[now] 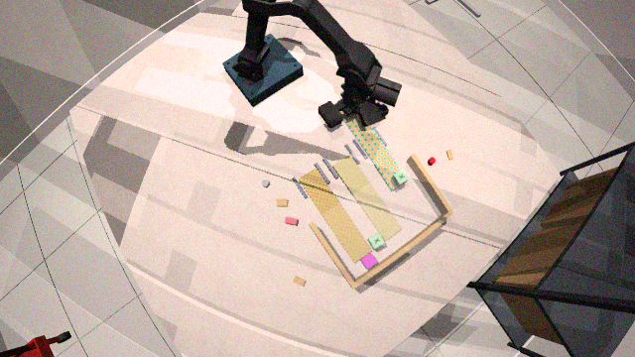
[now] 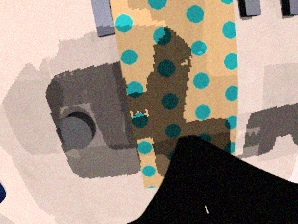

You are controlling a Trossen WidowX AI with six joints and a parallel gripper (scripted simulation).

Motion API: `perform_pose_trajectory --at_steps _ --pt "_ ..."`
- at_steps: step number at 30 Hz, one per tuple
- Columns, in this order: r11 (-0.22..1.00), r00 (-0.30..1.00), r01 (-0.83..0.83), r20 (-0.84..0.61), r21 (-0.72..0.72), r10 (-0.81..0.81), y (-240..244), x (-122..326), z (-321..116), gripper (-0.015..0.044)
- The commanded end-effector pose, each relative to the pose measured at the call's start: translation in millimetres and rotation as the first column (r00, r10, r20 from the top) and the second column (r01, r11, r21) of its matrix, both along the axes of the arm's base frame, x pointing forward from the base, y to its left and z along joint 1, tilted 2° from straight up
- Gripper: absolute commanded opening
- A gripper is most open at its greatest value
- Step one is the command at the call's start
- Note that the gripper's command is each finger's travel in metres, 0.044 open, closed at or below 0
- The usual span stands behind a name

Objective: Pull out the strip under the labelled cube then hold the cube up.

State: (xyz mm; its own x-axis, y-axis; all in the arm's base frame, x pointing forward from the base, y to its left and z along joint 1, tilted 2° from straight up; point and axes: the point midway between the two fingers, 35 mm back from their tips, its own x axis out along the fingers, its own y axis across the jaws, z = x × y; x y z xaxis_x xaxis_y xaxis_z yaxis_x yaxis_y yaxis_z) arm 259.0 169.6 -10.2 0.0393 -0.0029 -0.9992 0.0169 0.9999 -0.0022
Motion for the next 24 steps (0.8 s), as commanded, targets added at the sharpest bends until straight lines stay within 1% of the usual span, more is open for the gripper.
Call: perform_pose_trajectory --at_steps 1,24 --pt "1.0 0.999 -0.007 -0.032 -0.01 0.006 -2 -16 -7 0.0" --pt "1.0 0.999 -0.007 -0.034 -0.01 0.006 -2 -47 -8 0.0"
